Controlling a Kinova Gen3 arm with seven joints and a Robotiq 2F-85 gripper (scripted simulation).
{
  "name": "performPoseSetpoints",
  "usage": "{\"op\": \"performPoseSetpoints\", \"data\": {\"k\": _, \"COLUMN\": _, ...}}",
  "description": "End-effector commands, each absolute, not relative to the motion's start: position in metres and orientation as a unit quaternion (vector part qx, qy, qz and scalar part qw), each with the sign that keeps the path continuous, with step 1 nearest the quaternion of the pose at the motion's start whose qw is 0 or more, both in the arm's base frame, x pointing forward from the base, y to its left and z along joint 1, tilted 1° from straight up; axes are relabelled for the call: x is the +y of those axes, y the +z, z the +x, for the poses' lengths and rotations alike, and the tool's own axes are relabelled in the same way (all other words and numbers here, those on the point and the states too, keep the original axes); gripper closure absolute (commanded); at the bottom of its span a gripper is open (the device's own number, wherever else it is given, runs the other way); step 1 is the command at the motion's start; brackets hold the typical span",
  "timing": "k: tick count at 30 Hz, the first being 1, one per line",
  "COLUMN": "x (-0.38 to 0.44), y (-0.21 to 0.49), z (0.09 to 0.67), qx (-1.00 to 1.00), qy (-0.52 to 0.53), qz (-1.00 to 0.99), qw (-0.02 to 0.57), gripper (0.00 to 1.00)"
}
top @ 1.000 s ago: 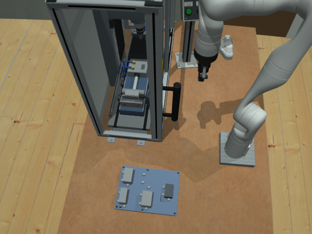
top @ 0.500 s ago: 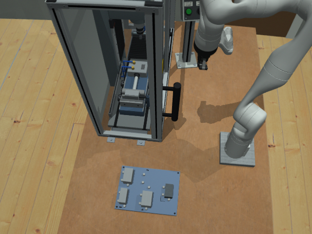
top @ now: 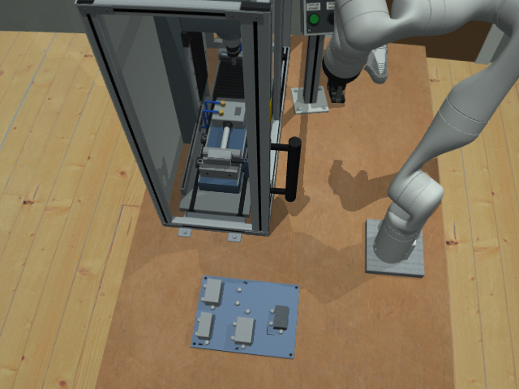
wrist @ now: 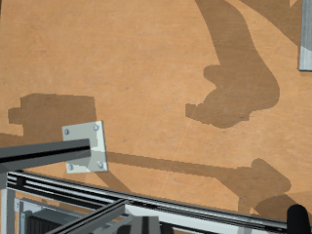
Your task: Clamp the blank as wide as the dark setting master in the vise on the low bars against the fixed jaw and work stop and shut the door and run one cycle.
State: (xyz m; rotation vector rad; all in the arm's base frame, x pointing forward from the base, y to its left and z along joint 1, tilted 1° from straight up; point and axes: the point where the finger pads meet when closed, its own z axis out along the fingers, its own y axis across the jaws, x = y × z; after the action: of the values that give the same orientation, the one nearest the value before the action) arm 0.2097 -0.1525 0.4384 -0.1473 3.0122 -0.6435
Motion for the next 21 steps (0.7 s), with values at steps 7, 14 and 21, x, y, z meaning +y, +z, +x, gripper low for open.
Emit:
{"op": "performPoseSetpoints", "data": {"k": 7, "x": -0.159, "y": 0.439, "z": 0.211, "qx": 0.973, "qy": -0.222, "qz": -0.051, "qw": 0.032, "gripper": 0.90}}
{"op": "performPoseSetpoints", "data": {"k": 14, "x": -0.205, "y": 0.458, "z": 0.217, "qx": 0.940, "qy": -0.330, "qz": -0.069, "qw": 0.044, "gripper": 0.90}}
{"op": "performPoseSetpoints", "data": {"k": 21, "x": -0.205, "y": 0.458, "z": 0.217, "qx": 0.940, "qy": -0.330, "qz": -0.069, "qw": 0.044, "gripper": 0.90}}
